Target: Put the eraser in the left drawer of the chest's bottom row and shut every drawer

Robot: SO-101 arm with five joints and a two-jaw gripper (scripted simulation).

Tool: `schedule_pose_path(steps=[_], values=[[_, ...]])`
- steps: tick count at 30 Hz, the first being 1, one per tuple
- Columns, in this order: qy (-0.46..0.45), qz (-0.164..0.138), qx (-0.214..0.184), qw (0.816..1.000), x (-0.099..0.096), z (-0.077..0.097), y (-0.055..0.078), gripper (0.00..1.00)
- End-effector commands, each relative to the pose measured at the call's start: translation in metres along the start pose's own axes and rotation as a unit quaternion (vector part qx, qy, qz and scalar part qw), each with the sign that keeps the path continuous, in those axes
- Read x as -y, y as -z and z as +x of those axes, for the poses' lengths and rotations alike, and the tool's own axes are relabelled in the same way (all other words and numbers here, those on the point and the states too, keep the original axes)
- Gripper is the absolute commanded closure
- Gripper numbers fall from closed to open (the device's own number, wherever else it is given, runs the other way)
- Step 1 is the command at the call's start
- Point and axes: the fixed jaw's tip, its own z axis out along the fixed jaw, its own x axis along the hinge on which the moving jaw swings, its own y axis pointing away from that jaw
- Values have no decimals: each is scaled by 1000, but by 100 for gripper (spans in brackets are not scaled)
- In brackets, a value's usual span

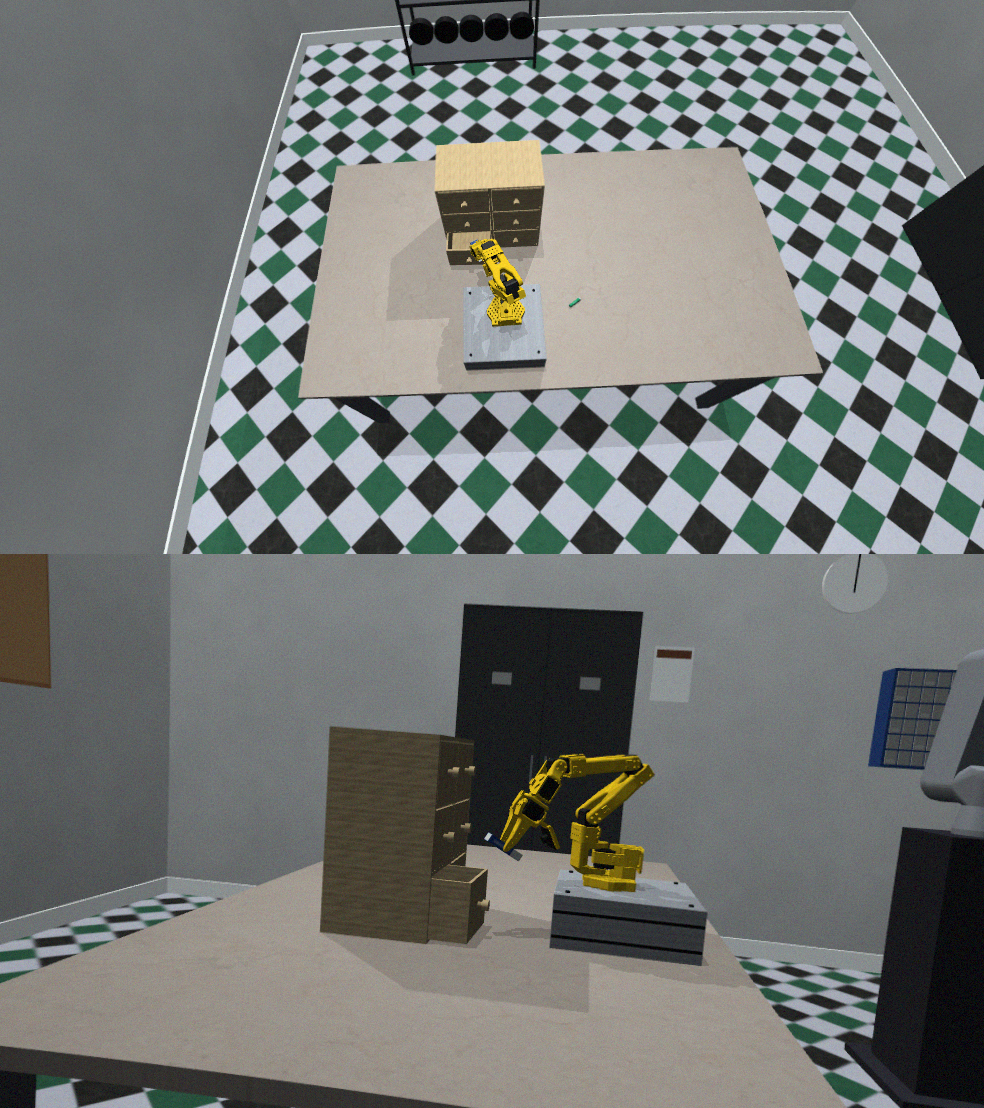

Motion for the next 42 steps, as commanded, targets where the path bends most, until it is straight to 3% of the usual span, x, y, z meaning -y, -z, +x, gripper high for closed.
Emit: schedule_pose_path(steps=[1, 20, 27, 35, 42], values=[[-3, 1, -2, 1000, 0, -2, -1, 100], [-3, 1, -2, 1000, 0, -2, -1, 100], [-3, 2, -2, 1000, 0, 27, -14, 100], [-3, 3, -2, 1000, 1, 55, -42, 100], [-3, 3, -2, 1000, 1, 59, -47, 100]])
